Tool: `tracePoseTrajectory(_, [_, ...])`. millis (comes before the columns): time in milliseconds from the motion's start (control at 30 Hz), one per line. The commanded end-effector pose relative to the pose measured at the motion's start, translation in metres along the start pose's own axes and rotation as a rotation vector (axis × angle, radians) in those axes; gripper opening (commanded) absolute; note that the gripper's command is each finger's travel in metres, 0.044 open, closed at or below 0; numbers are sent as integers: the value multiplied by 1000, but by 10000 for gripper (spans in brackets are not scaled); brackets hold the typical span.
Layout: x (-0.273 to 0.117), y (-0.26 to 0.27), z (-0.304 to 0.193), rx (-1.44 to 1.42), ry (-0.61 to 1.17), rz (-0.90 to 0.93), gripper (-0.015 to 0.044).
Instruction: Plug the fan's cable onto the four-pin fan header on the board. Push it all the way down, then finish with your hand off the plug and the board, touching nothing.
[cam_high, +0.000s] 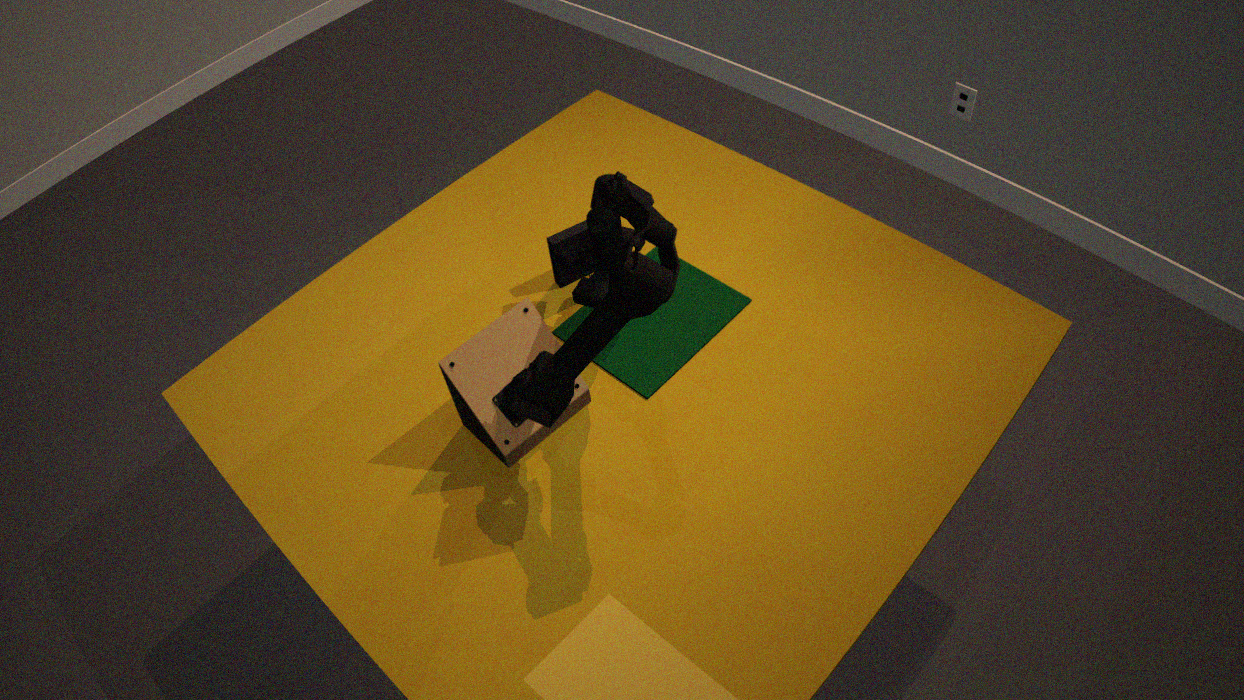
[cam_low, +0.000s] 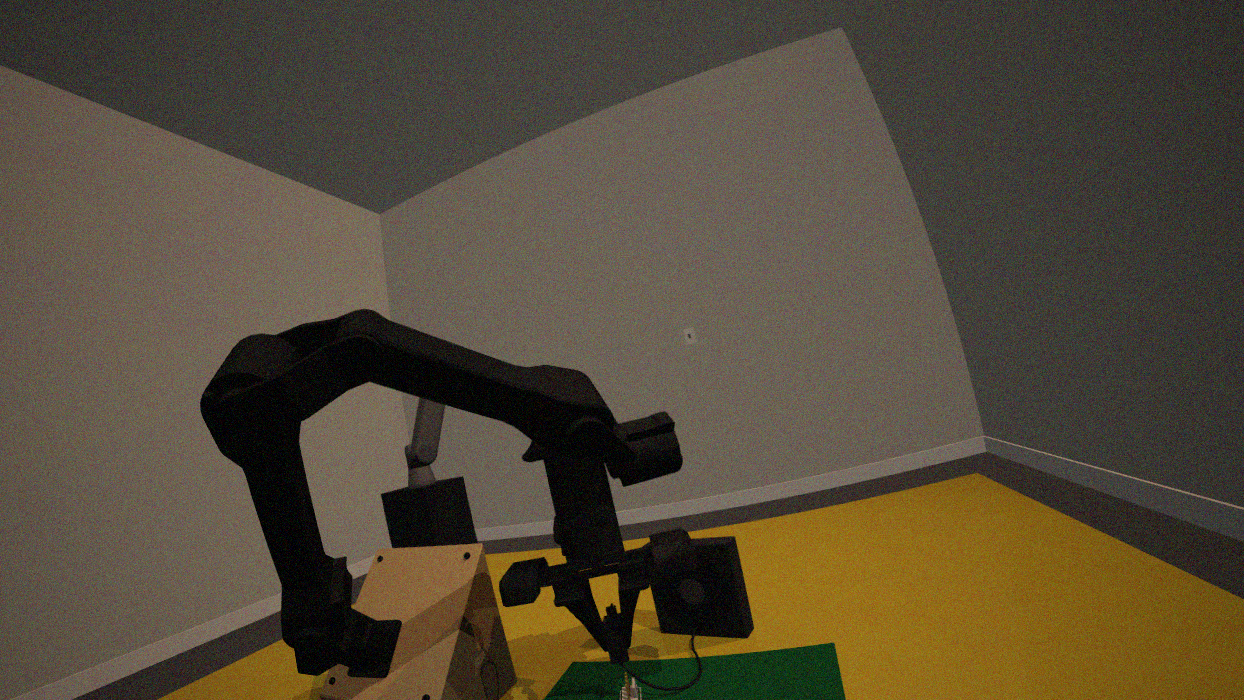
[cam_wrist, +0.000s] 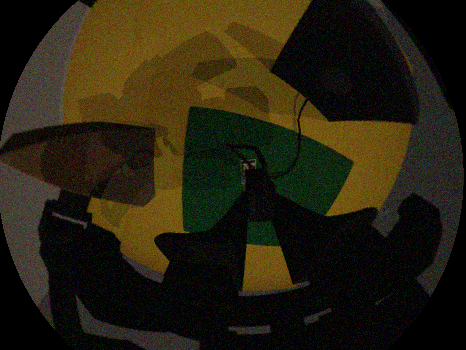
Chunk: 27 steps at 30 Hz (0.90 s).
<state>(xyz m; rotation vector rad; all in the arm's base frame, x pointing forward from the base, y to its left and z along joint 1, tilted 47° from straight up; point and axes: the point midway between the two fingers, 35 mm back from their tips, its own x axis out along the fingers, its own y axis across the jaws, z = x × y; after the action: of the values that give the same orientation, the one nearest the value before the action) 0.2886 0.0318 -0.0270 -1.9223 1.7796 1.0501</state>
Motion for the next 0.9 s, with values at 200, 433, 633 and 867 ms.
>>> tracePoseTrajectory(200, [-2,0,-2,-9,-5,2,0])
tracePoseTrajectory(433, [-2,0,-4,-8,-5,2,0])
tracePoseTrajectory(633, [1,1,-5,-8,-4,2,0])
tracePoseTrajectory(867, [20,1,-6,-8,-3,2,0])
